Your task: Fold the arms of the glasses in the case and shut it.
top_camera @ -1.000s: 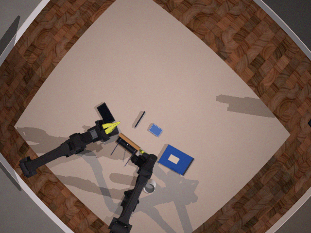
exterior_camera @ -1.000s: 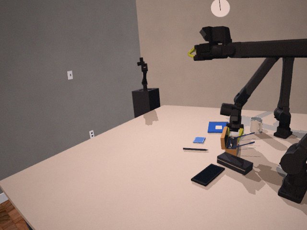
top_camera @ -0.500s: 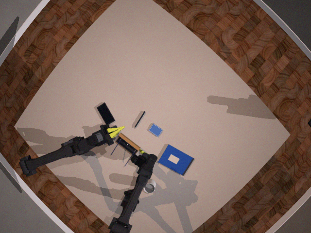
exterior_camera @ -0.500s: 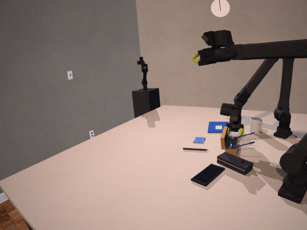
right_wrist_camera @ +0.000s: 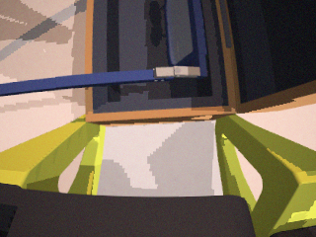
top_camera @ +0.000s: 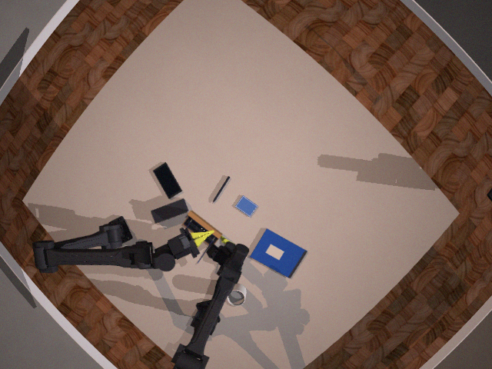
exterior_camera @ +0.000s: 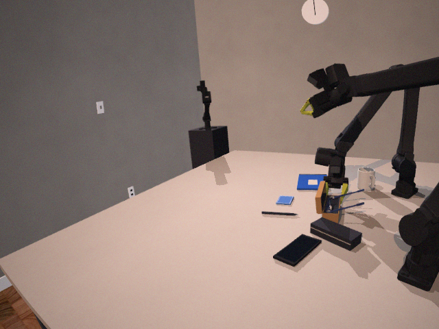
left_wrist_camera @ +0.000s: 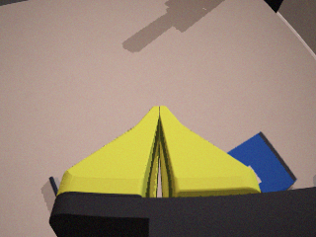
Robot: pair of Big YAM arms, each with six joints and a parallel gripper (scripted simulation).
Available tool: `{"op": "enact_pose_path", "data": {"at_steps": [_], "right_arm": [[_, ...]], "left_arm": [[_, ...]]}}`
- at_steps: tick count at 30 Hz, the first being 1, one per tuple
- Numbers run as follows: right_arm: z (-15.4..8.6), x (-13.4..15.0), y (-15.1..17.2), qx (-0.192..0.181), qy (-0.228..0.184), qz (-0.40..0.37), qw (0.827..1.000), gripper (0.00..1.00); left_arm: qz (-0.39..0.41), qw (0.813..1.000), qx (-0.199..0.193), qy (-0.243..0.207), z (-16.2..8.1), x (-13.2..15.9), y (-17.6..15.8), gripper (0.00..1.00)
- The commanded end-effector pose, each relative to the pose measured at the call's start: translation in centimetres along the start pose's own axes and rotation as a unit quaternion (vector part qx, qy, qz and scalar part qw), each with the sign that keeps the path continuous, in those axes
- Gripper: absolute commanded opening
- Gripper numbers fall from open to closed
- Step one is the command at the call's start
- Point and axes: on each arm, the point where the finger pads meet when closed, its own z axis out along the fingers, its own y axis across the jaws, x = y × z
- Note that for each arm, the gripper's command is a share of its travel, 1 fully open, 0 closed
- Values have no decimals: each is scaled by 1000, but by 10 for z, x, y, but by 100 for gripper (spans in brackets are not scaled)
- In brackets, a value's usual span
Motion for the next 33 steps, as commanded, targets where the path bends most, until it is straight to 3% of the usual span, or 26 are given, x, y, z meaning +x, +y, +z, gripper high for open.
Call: {"op": "enact_pose_path", "data": {"at_steps": [1,11,15,17,19,21,23,27,31,33], "right_arm": [[0,6,-5,-4,5,24,1000,57],[0,6,-5,-4,5,24,1000,57],[0,6,-5,-4,5,24,1000,57],[0,6,-5,-4,5,24,1000,57],[0,6,-5,-4,5,24,1000,57],[0,6,-5,-4,5,24,1000,57],[0,6,-5,-4,5,24,1000,57],[0,6,-5,-4,5,24,1000,57],[0,6,-5,-4,5,24,1000,57],[0,6,-5,-4,5,24,1000,57]], "left_arm": [[-24,999,4,36,-4,33,-31,0],[-9,995,-38,94,-43,128,-92,0],[-15,996,-37,84,-57,122,-112,0],[8,994,-55,98,-67,159,-108,0],[22,993,-62,98,-79,176,-114,0],[49,988,-101,107,-56,214,-91,0],[38,994,-60,86,-71,211,-120,0],[45,994,-62,83,-69,247,-121,0],[35,995,-64,74,-67,248,-120,0],[50,994,-66,77,-66,268,-116,0]]}}
